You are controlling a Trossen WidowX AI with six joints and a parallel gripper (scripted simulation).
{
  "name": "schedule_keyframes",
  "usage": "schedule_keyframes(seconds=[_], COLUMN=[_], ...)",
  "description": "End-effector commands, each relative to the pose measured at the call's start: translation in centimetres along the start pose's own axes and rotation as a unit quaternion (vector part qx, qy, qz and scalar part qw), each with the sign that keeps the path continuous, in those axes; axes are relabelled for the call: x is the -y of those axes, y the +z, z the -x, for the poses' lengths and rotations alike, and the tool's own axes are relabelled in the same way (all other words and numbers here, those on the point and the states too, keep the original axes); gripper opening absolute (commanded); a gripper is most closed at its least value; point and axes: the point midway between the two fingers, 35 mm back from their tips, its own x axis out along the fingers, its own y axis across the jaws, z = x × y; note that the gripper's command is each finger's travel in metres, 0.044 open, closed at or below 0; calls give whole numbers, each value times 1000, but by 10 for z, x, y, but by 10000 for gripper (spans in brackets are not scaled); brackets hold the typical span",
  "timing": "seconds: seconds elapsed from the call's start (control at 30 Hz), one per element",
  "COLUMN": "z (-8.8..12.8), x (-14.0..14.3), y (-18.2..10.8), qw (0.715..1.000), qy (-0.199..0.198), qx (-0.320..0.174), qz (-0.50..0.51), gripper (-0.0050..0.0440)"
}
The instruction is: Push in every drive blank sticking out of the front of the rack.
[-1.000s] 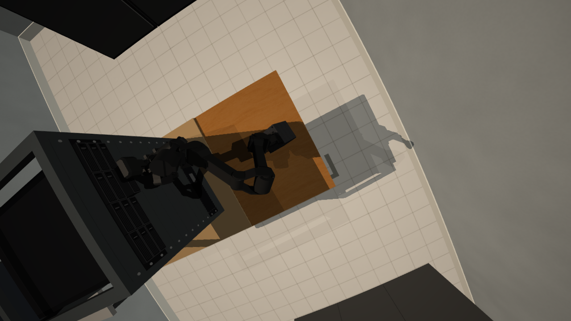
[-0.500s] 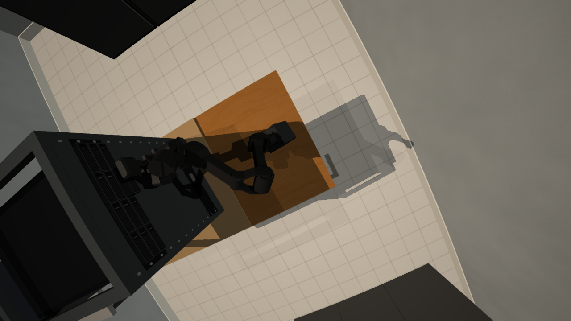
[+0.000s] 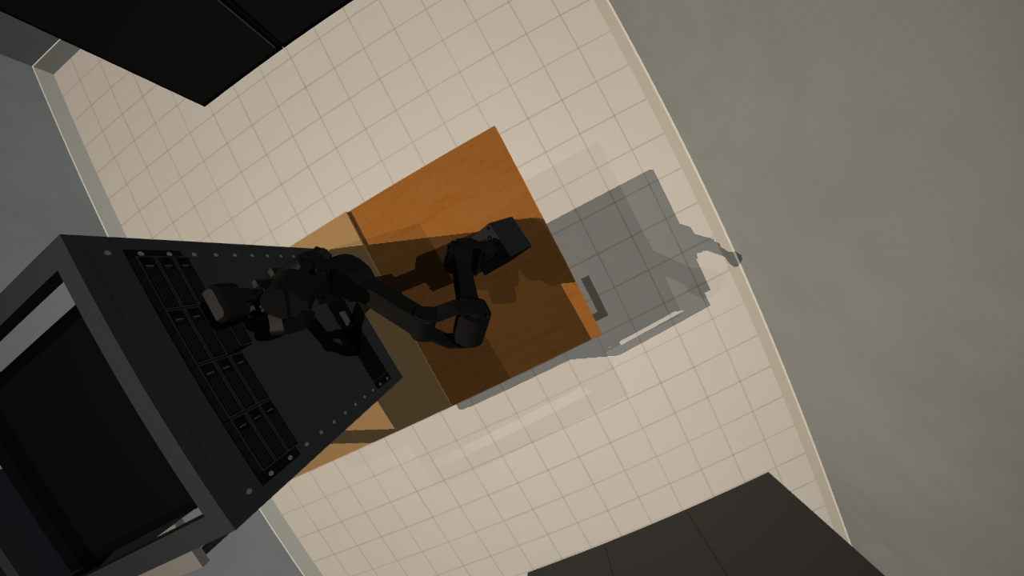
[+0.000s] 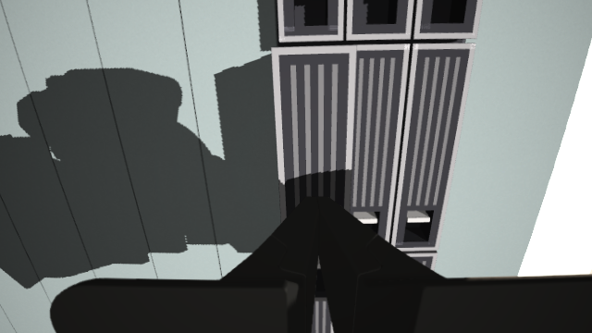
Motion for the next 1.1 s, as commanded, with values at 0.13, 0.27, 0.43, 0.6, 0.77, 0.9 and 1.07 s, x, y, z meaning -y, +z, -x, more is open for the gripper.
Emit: schedule_keyframes(seconds=[0.13, 0.27, 0.43, 0.6, 0.77, 0.9, 1.07], z=[-4, -8, -12, -12, -14, -21, -22], x=[8, 9, 9, 9, 9, 9, 9], y=[4, 4, 4, 4, 4, 4, 4], qw=[1000, 1000, 1000, 1000, 1000, 1000, 1000], qy=[-7, -7, -7, -7, -7, -7, -7], qx=[4, 4, 4, 4, 4, 4, 4], qz=[9, 9, 9, 9, 9, 9, 9], gripper=[-50, -50, -50, -50, -50, -50, -50])
